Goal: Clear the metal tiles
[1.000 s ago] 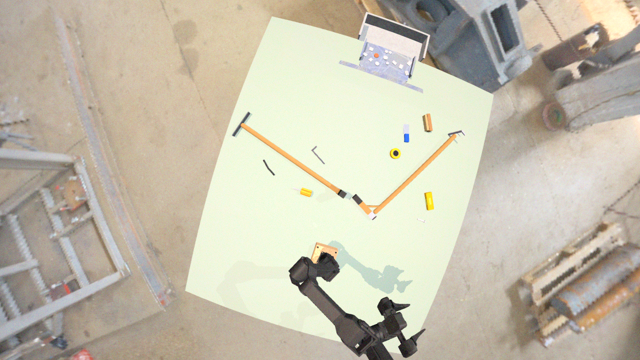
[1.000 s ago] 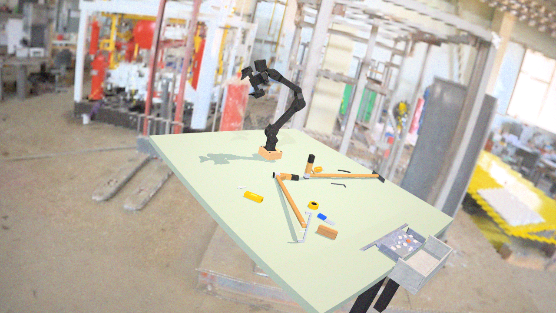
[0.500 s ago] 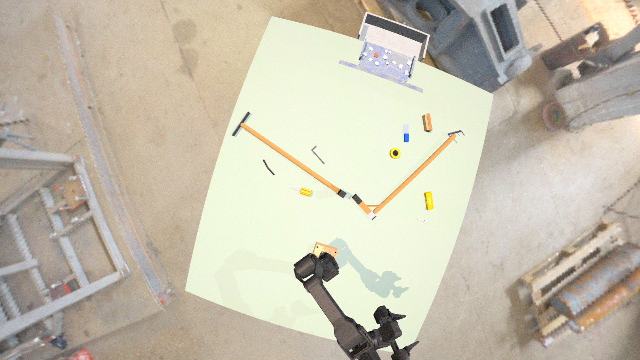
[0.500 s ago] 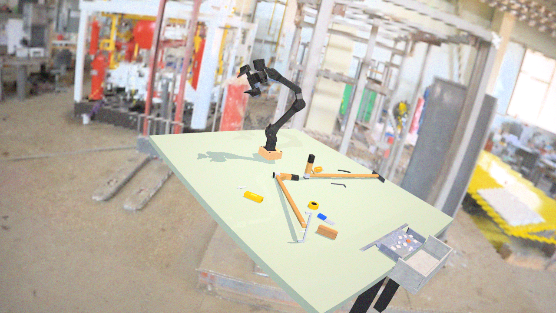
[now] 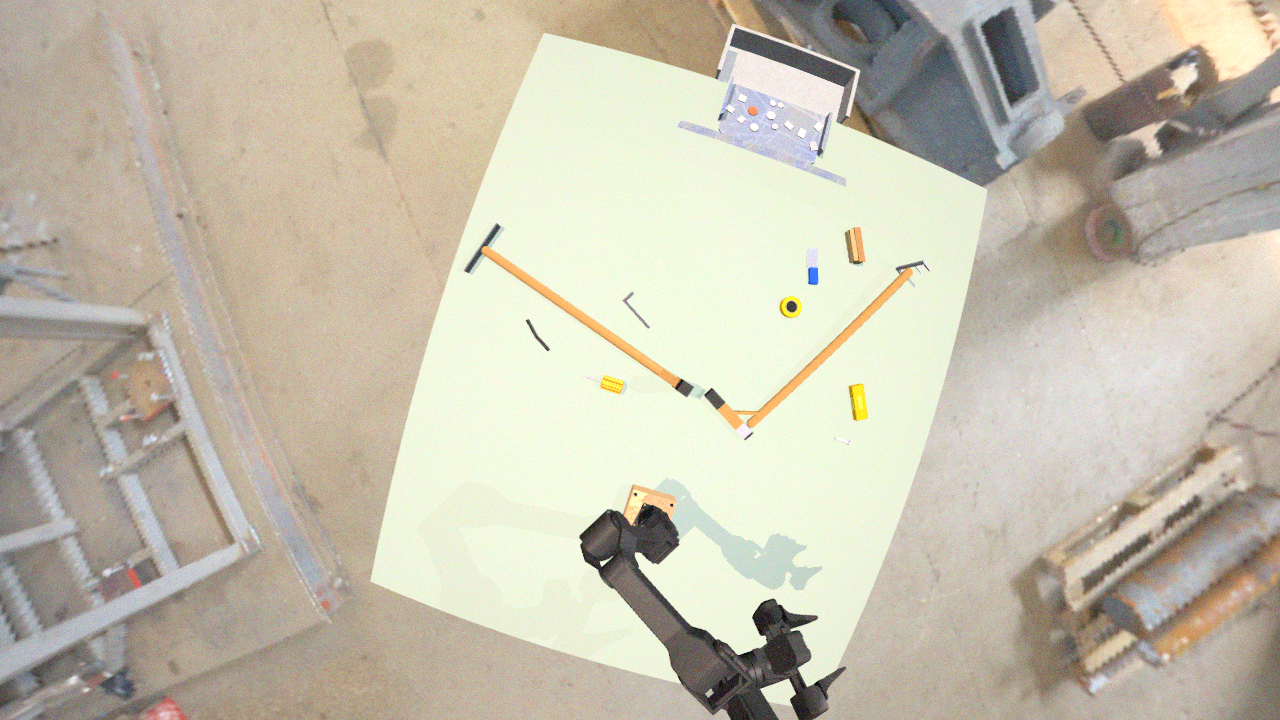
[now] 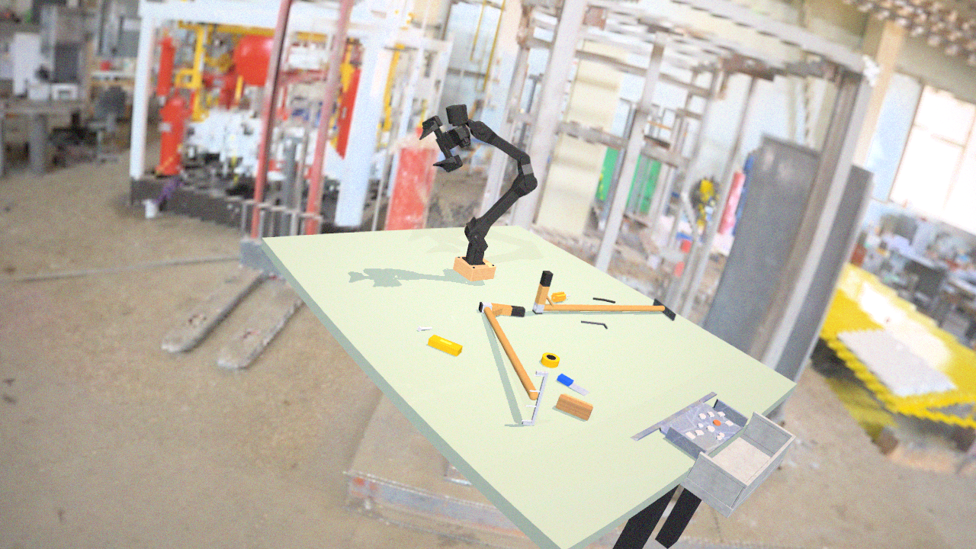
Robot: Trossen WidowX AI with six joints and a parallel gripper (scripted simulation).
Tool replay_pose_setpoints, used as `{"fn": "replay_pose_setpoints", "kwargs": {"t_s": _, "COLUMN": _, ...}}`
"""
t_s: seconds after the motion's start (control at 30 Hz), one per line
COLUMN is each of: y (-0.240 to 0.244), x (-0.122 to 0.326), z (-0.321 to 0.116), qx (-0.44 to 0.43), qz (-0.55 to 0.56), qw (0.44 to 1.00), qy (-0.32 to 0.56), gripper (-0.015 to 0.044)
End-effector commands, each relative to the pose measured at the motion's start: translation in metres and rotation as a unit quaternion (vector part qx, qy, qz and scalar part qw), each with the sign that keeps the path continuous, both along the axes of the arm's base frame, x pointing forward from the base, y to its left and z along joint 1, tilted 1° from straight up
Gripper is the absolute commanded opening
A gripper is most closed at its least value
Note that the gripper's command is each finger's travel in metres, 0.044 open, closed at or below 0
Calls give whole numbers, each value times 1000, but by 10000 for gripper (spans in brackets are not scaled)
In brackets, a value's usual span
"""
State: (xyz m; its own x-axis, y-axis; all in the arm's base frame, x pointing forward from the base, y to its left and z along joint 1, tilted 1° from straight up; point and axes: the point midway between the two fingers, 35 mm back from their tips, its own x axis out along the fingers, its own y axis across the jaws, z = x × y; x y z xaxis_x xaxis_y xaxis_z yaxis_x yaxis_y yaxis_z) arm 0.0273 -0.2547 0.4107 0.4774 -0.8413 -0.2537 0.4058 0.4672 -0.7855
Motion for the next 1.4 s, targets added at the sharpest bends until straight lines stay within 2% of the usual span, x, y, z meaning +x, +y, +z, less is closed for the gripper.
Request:
{"fn": "replay_pose_setpoints", "kwargs": {"t_s": 0.0, "y": 2, "x": 7, "z": 0, "qx": 4, "qz": 3, "qw": 1000, "qy": -7, "gripper": 440}}
{"fn": "replay_pose_setpoints", "kwargs": {"t_s": 1.37, "y": 39, "x": 94, "z": -11, "qx": 84, "qz": 72, "qw": 988, "qy": -108, "gripper": 440}}
